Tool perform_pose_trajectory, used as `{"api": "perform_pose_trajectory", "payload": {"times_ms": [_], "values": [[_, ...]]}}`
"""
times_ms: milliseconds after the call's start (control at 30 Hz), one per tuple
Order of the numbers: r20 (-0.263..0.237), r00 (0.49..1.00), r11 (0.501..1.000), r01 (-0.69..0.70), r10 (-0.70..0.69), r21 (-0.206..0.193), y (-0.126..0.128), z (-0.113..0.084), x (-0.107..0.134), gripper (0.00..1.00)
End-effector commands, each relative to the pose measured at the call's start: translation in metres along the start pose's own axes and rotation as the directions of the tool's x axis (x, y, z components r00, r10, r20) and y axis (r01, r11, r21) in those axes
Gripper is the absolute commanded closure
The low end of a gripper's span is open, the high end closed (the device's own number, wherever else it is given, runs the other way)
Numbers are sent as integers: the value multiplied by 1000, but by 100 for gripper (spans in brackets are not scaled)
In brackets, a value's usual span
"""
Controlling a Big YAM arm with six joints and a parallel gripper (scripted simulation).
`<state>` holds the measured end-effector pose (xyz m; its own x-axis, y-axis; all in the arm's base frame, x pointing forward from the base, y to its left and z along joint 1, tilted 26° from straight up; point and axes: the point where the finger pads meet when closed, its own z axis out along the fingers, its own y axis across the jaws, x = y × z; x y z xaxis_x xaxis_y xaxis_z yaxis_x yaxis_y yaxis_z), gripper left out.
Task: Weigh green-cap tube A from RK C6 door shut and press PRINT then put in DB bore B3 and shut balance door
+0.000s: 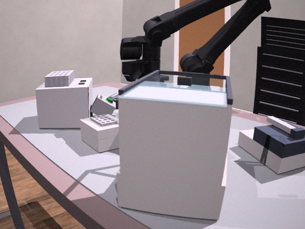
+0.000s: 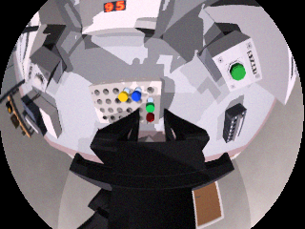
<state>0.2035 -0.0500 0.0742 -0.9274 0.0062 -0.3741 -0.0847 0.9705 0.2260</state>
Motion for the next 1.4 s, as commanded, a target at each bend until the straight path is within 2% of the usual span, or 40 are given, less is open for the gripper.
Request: {"api": "perform_pose_trajectory", "payload": {"times_ms": [0,1367], "values": [[6,1000,1000,-2,2,6,0,2,-4,64],[-2,1000,1000,-6,6,1,1,22,-2,64]]}}
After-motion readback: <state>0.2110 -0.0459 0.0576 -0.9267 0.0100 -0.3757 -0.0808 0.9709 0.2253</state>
